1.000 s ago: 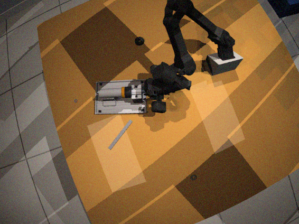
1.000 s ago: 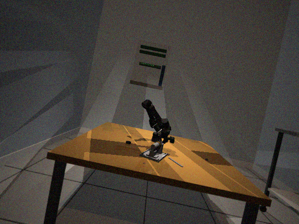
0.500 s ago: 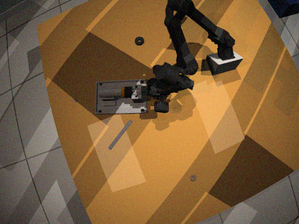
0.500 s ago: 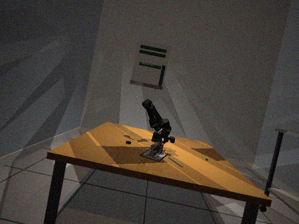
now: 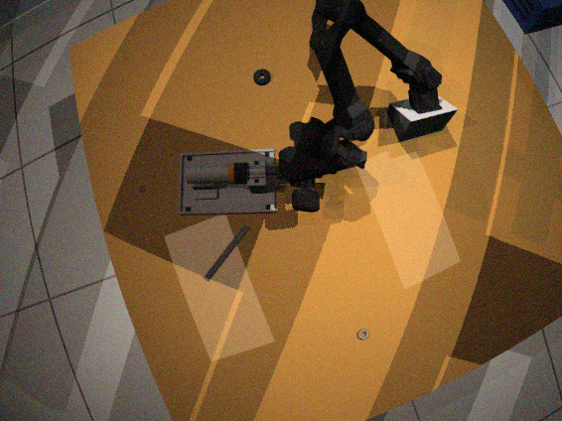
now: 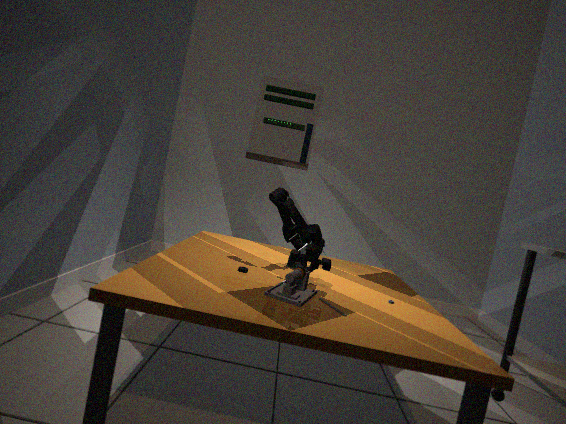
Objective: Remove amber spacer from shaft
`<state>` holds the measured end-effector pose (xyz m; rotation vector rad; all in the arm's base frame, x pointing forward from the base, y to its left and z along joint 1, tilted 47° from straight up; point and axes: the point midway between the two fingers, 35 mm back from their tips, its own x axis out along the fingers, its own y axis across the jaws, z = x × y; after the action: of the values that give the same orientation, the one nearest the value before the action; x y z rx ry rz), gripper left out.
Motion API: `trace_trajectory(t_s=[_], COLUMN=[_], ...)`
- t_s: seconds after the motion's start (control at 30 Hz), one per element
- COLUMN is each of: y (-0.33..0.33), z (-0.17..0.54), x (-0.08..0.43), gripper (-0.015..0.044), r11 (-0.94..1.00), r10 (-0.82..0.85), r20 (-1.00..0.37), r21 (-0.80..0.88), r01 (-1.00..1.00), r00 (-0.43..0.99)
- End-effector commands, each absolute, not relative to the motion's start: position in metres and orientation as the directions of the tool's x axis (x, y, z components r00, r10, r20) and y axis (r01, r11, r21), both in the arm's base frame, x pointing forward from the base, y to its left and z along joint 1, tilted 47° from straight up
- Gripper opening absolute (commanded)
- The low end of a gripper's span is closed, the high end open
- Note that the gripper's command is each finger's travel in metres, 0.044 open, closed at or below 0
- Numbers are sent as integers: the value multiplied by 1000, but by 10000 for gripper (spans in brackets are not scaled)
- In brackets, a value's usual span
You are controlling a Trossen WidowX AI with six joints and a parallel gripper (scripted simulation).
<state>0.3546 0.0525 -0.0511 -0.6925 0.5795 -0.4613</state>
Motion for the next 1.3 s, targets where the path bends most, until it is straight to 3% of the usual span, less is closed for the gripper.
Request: trace_trajectory(t_s=[0.0, 1.27], y=[52, 53], z=[-51, -52], x=[354, 349], gripper=[0, 0], r11=[682, 682], r10=[-573, -573], r20=[-336, -336], r21=[-702, -702], r01=[207, 207], r00=[748, 747])
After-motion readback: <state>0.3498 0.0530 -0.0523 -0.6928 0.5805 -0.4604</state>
